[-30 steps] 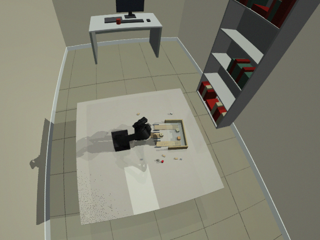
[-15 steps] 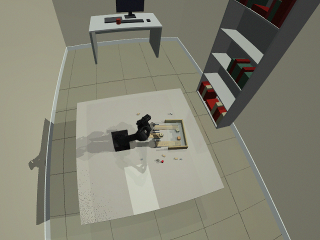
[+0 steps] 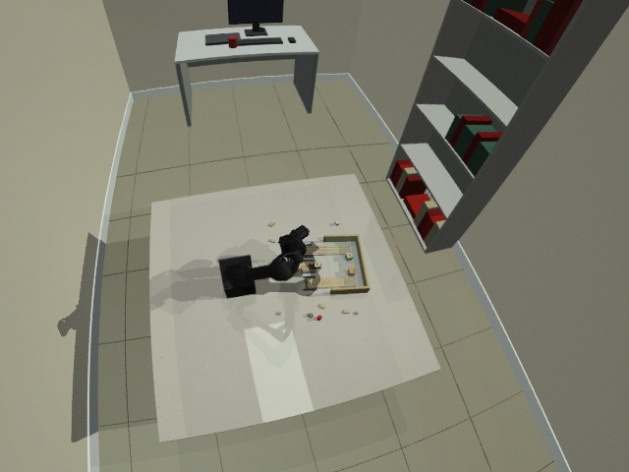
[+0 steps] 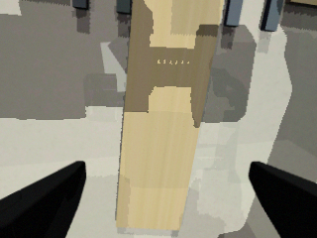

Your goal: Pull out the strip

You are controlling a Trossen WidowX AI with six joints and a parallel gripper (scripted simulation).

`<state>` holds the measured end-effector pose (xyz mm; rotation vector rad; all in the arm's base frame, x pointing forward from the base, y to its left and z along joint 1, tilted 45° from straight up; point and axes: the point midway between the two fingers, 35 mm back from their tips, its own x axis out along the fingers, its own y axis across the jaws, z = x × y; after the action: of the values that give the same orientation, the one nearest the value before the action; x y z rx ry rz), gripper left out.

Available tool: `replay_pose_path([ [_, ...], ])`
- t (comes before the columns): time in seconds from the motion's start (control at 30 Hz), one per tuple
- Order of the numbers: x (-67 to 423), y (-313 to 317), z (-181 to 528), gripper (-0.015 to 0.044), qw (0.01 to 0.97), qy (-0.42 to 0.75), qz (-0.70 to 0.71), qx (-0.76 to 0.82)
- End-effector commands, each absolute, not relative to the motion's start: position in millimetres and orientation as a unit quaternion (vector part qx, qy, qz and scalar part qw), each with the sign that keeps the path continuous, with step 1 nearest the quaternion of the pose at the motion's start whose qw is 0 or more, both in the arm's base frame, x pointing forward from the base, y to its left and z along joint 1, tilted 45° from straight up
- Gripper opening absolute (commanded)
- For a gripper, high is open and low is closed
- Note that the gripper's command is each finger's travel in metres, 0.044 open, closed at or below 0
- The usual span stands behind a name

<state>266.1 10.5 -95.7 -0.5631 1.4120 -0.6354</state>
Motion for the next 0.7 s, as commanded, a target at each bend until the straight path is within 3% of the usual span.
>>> replay_pose_path([
  [0.0, 281.2, 9.8, -91.8, 0.0440, 0.680, 0.627, -0.284, -0.252],
  [0.67, 349.1, 9.8, -74.5, 0.0440, 0.681, 0.626, -0.284, -0.251],
])
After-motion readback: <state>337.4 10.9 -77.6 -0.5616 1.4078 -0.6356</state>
